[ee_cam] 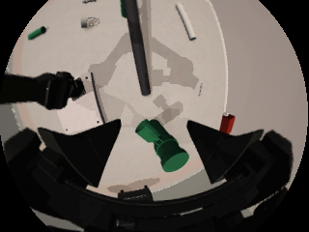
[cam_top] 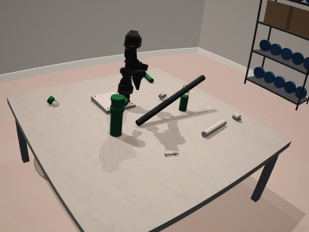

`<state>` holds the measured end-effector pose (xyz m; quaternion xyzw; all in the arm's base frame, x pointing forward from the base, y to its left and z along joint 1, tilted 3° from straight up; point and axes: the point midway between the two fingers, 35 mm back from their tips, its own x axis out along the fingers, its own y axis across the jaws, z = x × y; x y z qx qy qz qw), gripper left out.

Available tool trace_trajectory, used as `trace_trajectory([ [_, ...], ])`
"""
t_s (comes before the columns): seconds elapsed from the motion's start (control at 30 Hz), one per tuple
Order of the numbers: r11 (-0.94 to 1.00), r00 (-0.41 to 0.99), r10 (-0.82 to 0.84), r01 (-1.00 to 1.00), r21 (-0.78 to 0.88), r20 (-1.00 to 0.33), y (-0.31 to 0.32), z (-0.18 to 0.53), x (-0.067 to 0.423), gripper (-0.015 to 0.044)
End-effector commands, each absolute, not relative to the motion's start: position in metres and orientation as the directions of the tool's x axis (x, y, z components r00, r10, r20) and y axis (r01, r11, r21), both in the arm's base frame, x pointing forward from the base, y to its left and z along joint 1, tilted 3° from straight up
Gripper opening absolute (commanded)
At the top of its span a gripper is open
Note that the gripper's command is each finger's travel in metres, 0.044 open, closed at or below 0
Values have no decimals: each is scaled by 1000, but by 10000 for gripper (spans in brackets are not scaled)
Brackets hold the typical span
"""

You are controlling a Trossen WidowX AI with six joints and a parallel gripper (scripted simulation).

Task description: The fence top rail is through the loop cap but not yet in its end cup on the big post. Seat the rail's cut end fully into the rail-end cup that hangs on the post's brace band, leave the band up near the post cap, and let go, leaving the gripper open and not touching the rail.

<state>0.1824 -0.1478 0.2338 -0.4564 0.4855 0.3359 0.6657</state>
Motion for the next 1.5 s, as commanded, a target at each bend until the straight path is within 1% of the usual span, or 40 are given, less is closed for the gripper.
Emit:
trace_trajectory([
  [0.0, -196, 309, 80, -927, -319, -948, -191, 232, 154, 440],
  [0.1, -333, 310, 84, -887, -320, -947, -193, 232, 152, 440],
  [0.2, -392, 310, 85, -863, -318, -947, -193, 232, 151, 440],
  [0.77, -392, 310, 85, -863, -318, -947, -193, 232, 151, 440],
  [1.0, -383, 297, 107, -868, -315, -949, -194, 198, 154, 440],
  [1.47, -383, 297, 108, -869, -315, -949, -194, 183, 159, 440],
])
